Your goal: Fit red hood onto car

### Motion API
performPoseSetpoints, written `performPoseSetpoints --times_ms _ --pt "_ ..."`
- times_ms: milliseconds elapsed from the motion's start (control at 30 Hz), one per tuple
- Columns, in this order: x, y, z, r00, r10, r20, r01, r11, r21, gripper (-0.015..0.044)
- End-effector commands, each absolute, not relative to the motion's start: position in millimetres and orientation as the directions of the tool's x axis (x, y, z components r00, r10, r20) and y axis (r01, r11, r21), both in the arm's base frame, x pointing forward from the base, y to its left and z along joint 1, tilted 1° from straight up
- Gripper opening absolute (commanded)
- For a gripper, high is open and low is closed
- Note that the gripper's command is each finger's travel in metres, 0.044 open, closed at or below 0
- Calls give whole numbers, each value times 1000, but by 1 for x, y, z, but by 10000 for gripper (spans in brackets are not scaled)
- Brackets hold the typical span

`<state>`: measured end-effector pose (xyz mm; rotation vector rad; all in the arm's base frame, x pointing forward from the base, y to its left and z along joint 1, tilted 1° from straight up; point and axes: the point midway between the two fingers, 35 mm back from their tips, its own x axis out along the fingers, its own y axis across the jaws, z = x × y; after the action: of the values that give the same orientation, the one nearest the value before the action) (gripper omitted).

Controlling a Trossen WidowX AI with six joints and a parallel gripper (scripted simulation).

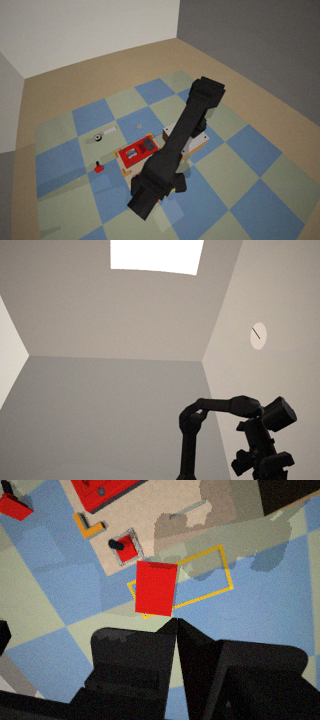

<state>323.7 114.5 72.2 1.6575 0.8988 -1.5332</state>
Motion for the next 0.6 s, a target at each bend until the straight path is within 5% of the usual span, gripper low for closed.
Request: performPoseSetpoints --times_ms 0,300,500,567 --pt "325 114 71 62 32 -998 878 -478 39 53" --pt "331 111 62 58 31 -998 992 113 61 289" --pt "336 108 56 55 30 -998 861 505 63 440" --pt "337 107 53 55 29 -998 782 620 61 440"
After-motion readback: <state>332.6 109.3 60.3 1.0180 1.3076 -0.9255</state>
